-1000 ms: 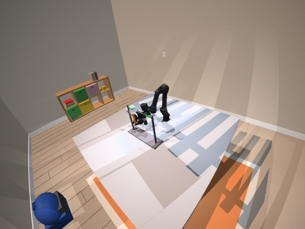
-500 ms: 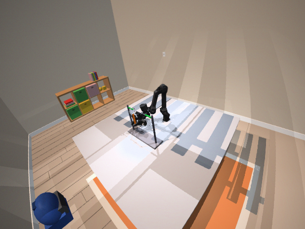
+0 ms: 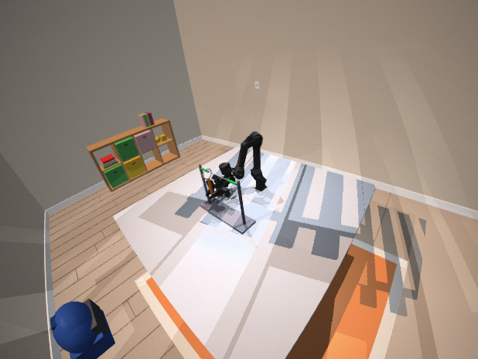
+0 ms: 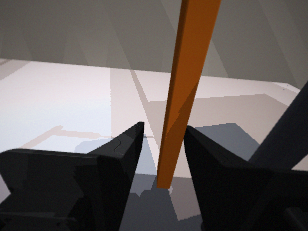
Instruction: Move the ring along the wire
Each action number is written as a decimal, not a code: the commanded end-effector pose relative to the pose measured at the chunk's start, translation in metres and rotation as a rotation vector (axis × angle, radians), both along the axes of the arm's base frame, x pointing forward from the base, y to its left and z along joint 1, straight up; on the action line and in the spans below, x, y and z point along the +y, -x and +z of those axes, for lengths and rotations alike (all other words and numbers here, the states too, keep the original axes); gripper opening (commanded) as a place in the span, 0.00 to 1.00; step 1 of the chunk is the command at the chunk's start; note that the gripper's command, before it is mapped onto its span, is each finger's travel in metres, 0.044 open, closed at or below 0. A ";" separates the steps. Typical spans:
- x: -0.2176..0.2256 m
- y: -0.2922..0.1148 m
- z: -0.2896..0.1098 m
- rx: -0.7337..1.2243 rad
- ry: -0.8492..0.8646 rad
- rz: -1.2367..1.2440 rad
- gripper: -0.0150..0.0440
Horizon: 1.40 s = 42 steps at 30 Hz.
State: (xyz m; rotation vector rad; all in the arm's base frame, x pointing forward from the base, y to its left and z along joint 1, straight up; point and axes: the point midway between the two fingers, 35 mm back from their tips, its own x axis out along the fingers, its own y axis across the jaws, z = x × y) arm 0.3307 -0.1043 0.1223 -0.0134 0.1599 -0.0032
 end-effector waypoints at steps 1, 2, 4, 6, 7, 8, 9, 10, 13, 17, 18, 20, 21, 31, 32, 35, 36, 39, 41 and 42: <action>-0.001 0.000 0.000 -0.002 -0.004 -0.004 0.53; 0.000 0.000 0.000 0.000 0.000 0.000 0.48; 0.000 0.000 0.000 0.000 0.000 0.000 0.39; 0.000 0.000 0.000 0.000 0.000 0.000 0.30; 0.000 0.000 0.000 0.000 0.000 0.000 0.26; 0.000 0.000 0.000 0.000 0.000 0.000 0.21; 0.000 0.000 0.000 0.000 0.000 0.000 0.17; 0.000 0.000 0.000 0.000 0.000 0.000 0.12; 0.000 0.000 0.000 0.000 0.000 0.000 0.00; 0.000 0.000 0.000 0.000 0.000 0.000 0.00; 0.000 0.000 0.000 0.000 0.000 0.000 0.00; 0.000 0.000 0.000 0.000 0.000 0.000 0.00; 0.000 0.000 0.000 0.000 0.000 0.000 0.00; -0.001 0.000 0.013 -0.001 -0.002 -0.001 0.00; -0.001 0.000 0.015 -0.001 -0.002 -0.001 0.00; -0.001 0.000 0.020 -0.001 -0.003 -0.001 0.00; -0.001 0.000 0.021 -0.001 -0.003 -0.001 0.00; -0.001 0.000 0.021 -0.001 -0.003 -0.001 0.00; -0.001 0.000 0.021 -0.001 -0.003 -0.001 0.00; -0.001 0.000 0.021 -0.001 -0.003 -0.001 0.00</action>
